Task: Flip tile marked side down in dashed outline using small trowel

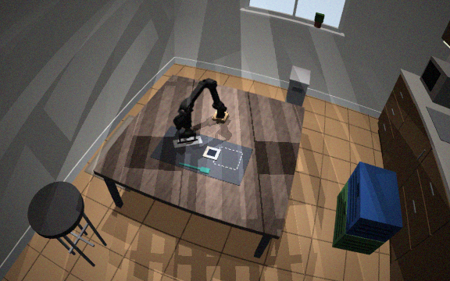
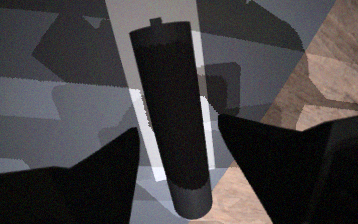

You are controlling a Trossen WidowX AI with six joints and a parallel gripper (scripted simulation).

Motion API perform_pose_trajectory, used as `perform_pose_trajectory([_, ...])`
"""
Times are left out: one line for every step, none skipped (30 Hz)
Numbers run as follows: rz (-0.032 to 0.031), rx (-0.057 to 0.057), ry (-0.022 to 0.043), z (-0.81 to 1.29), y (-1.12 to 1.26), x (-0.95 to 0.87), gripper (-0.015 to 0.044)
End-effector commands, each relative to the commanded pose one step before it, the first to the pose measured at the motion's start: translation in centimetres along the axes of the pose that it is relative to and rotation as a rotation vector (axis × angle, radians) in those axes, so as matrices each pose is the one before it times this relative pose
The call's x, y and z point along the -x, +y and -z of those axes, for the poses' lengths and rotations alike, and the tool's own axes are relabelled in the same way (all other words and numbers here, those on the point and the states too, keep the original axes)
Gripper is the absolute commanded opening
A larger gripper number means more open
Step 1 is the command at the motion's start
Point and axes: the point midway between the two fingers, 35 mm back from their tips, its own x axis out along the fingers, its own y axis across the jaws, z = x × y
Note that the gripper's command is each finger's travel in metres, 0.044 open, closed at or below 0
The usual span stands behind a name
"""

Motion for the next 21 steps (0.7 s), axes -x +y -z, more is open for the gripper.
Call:
perform_pose_trajectory([0.00067,-0.0094,0.00132,0.032,-0.012,0.954,0.0270])
perform_pose_trajectory([-0.00004,-0.0060,0.00009,0.055,-0.044,1.258,0.0270])
perform_pose_trajectory([0.00000,-0.0060,0.00014,0.097,-0.081,1.261,0.0270])
perform_pose_trajectory([0.00002,-0.0036,0.00010,0.078,-0.066,0.757,0.0270])
perform_pose_trajectory([0.00001,-0.0012,0.00004,0.029,-0.025,0.252,0.0270])
perform_pose_trajectory([0.00000,0.0000,0.00000,0.000,0.000,0.000,0.0270])
perform_pose_trajectory([0.00000,0.0000,0.00000,0.000,0.000,0.000,0.0270])
perform_pose_trajectory([0.00000,0.0000,0.00000,0.000,0.000,0.000,0.0270])
perform_pose_trajectory([0.00000,0.0000,0.00000,0.000,0.000,0.000,0.0270])
perform_pose_trajectory([0.00000,0.0000,0.00000,0.000,0.000,0.000,0.0270])
perform_pose_trajectory([0.00000,0.0000,0.00000,0.000,0.000,0.000,0.0270])
perform_pose_trajectory([0.00000,0.0058,0.00000,-0.001,0.001,0.000,0.0270])
perform_pose_trajectory([0.00000,0.0173,0.00000,-0.002,0.002,0.000,0.0270])
perform_pose_trajectory([0.00000,0.0288,0.00000,-0.003,0.003,0.001,0.0270])
perform_pose_trajectory([0.00000,0.0347,0.00000,-0.004,0.003,0.001,0.0270])
perform_pose_trajectory([0.00000,0.0347,0.00000,-0.004,0.003,0.001,0.0270])
perform_pose_trajectory([0.00000,0.0347,0.00000,-0.004,0.003,0.001,0.0270])
perform_pose_trajectory([0.00000,0.0347,0.00000,-0.004,0.003,0.001,0.0270])
perform_pose_trajectory([0.00000,0.0347,0.00000,-0.004,0.003,0.001,0.0270])
perform_pose_trajectory([0.00000,0.0347,0.00000,-0.005,0.003,0.001,0.0270])
perform_pose_trajectory([0.00000,0.0347,0.00000,-0.005,0.002,0.001,0.0270])
